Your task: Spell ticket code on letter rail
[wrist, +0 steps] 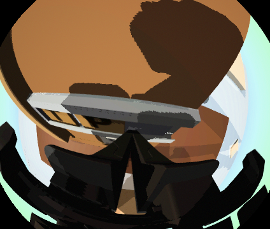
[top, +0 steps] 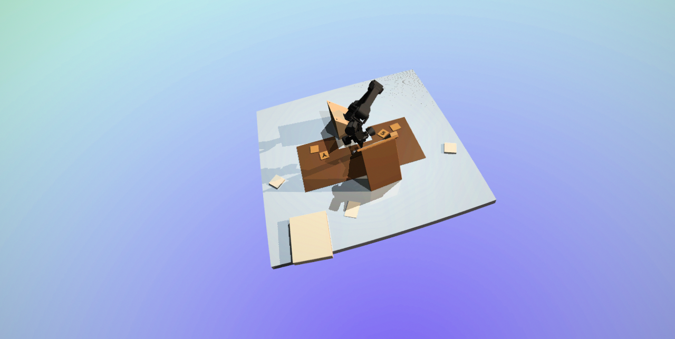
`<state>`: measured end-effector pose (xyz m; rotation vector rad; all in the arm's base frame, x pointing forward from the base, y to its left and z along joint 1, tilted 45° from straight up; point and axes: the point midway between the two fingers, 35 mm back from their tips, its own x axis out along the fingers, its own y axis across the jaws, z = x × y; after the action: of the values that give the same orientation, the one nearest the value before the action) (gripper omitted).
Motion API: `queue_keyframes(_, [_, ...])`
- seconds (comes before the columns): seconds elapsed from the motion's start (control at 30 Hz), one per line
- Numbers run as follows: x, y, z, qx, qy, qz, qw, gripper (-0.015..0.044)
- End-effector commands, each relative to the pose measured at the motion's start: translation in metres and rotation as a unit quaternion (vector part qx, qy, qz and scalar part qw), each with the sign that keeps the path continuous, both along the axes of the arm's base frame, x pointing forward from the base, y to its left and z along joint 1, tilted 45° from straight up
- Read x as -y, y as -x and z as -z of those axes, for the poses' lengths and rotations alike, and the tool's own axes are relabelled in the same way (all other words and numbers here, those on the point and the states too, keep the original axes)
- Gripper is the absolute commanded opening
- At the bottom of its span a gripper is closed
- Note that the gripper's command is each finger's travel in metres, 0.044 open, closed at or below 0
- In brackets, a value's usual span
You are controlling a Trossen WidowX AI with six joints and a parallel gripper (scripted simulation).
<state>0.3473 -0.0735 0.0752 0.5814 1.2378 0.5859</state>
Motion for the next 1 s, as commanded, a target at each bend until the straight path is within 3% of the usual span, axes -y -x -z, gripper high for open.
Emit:
queue_keyframes(0.0, [-0.0006, -0.0025, -0.0001, 0.002, -0.002, 0.002, 1.0, 0.0])
queue_keyframes(0.97, [-0.0065, -0.0052, -0.0016, 0.002, -0.002, 0.002, 1.0, 0.0])
